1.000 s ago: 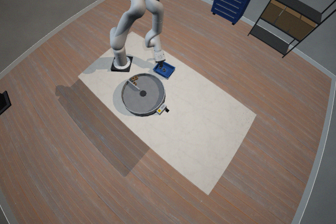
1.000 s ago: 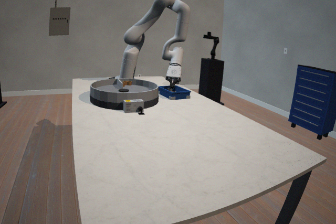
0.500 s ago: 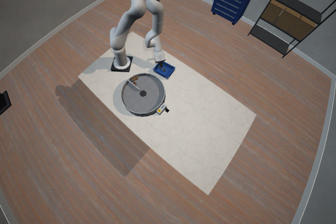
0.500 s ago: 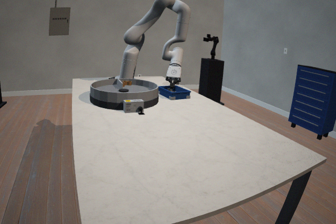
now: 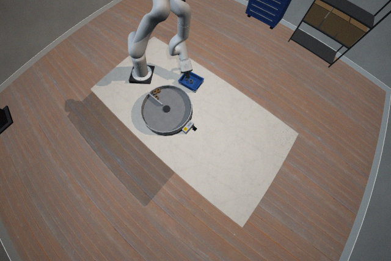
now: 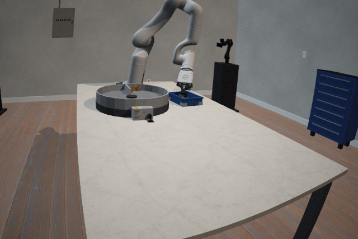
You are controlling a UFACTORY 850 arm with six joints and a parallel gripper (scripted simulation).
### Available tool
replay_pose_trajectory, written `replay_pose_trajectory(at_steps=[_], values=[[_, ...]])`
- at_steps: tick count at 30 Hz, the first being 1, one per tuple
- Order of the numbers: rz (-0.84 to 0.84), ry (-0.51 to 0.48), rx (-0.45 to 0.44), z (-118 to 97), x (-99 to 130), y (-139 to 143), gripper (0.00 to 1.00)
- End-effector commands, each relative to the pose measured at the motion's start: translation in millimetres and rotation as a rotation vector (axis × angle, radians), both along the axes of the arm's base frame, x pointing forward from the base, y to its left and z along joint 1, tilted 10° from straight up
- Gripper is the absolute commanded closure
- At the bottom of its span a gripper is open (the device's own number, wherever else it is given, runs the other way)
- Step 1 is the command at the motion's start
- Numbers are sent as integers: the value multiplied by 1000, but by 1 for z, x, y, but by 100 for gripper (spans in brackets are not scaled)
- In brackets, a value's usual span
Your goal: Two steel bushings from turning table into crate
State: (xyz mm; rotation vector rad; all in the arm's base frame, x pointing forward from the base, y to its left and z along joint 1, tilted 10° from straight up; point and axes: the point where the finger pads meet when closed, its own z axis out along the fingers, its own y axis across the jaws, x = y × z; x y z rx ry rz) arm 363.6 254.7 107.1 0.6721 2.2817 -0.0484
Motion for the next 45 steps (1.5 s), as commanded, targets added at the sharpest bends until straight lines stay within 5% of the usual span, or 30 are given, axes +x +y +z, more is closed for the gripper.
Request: replay_pose_trajectory(at_steps=[1, 31, 32, 45], values=[[0, -1, 1, -1, 0, 0, 100], [0, -1, 1, -4, 1, 1, 100], [0, -1, 1, -4, 1, 1, 88], [0, -1, 1, -4, 1, 1, 88]])
